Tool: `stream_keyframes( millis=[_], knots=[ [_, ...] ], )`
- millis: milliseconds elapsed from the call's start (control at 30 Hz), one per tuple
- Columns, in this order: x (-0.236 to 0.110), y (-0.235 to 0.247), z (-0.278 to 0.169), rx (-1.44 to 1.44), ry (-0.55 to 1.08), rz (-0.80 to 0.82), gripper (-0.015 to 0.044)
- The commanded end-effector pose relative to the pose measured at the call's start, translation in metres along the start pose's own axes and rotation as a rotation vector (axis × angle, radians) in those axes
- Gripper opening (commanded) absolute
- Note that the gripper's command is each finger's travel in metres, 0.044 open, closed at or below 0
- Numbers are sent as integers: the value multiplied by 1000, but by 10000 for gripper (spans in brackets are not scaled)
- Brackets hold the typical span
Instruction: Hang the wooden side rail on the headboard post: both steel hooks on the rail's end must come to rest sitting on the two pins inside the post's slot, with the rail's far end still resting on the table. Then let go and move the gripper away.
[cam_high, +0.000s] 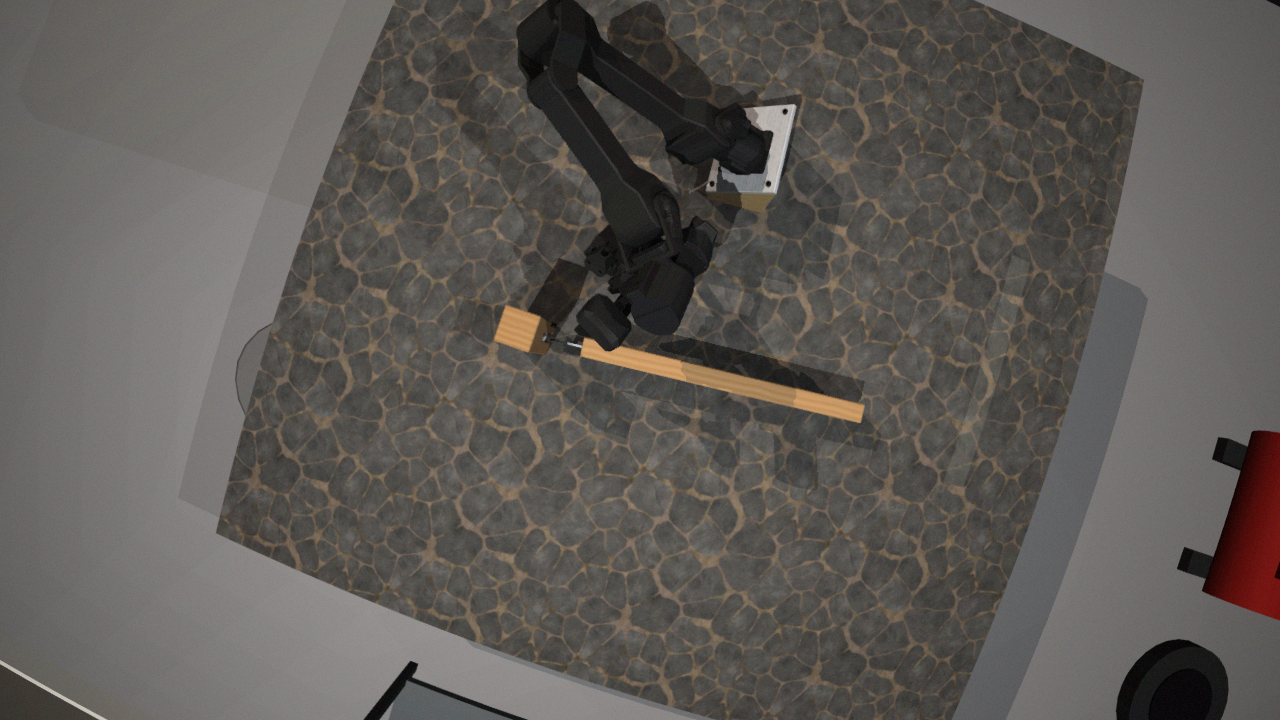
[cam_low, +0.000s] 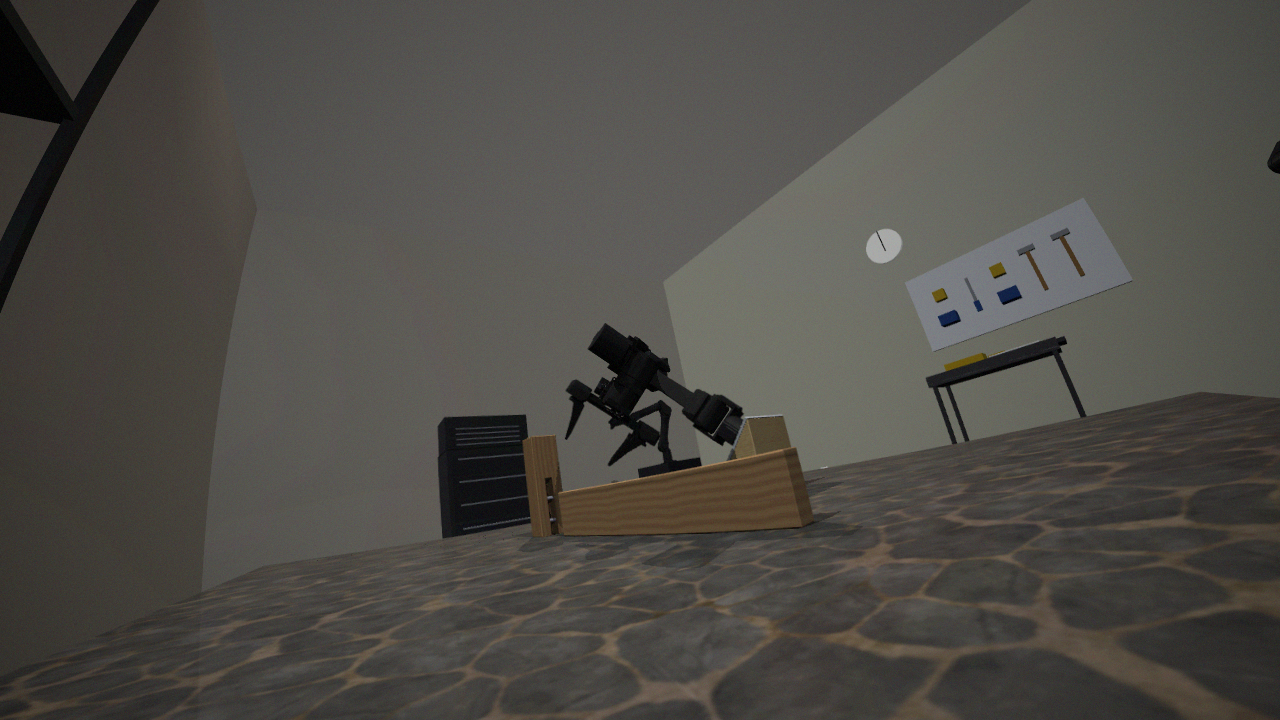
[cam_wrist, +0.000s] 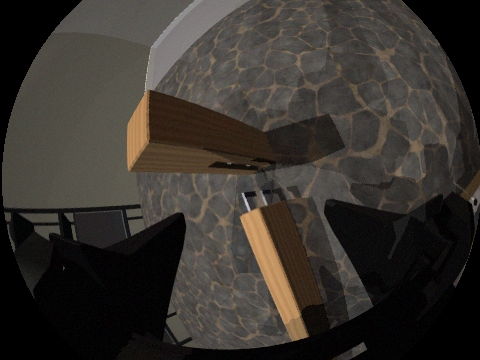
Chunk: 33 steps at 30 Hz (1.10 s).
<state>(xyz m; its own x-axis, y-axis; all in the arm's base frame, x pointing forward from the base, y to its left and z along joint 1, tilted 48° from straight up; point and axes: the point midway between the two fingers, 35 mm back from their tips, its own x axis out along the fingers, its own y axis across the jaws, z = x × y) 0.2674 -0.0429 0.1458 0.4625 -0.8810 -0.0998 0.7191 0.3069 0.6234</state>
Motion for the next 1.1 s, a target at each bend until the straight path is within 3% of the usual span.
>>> stream_keyframes(
  millis=[0,167,1067],
  knots=[
    [-1,4,-8,-792,-65,-12,440],
    [-3,6,-7,-1054,-109,-23,440],
    [-3,7,-8,-1071,-104,-24,440]
  ],
)
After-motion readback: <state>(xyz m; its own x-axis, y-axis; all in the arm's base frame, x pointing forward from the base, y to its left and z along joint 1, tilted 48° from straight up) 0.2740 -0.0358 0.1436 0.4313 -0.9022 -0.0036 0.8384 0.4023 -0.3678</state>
